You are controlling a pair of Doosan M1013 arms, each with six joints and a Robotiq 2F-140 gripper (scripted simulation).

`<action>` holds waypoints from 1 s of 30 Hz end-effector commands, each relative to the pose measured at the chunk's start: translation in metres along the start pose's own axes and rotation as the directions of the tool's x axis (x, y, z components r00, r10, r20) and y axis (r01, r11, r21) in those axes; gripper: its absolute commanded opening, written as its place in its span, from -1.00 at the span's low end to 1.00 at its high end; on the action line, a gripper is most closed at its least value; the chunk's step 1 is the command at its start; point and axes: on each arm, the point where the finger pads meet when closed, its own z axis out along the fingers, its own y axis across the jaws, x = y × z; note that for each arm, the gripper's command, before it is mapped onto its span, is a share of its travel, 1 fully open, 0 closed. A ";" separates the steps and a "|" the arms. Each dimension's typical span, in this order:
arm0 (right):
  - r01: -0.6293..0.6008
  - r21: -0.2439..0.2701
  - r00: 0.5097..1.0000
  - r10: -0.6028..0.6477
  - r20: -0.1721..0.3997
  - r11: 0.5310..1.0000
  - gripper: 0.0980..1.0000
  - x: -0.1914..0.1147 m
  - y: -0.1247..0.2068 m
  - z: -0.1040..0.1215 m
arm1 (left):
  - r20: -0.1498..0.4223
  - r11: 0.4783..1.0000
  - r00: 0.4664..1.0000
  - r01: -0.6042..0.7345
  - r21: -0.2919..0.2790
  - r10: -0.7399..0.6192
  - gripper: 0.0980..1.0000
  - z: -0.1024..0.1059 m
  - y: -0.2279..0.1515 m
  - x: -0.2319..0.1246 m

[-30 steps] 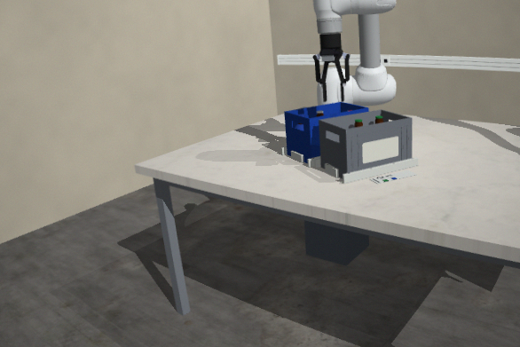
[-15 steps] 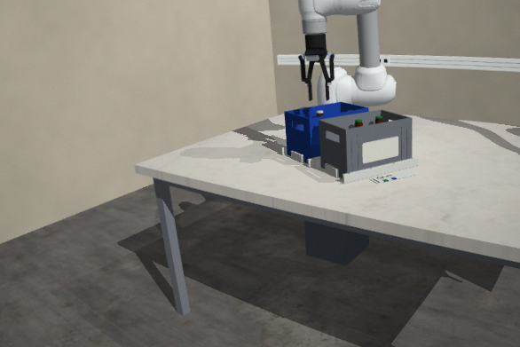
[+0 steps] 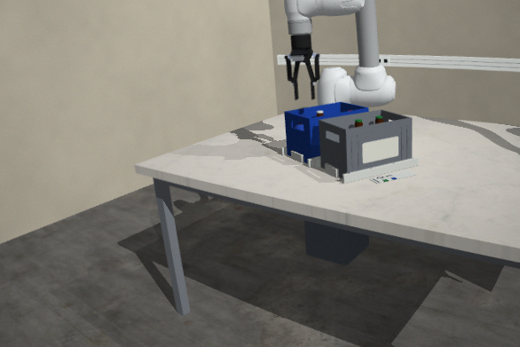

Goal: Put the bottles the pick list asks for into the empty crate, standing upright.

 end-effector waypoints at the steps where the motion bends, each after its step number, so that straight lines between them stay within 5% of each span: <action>1: 0.000 0.001 1.000 0.000 -0.001 1.000 -0.24 -0.007 0.018 -0.001 | -0.001 1.000 1.000 0.000 0.000 0.000 1.00 0.000 0.000 0.001; 30: 0.000 0.001 1.000 0.000 -0.001 1.000 -0.24 -0.008 0.020 0.018 | -0.001 1.000 1.000 0.000 0.000 0.000 1.00 0.000 0.000 0.001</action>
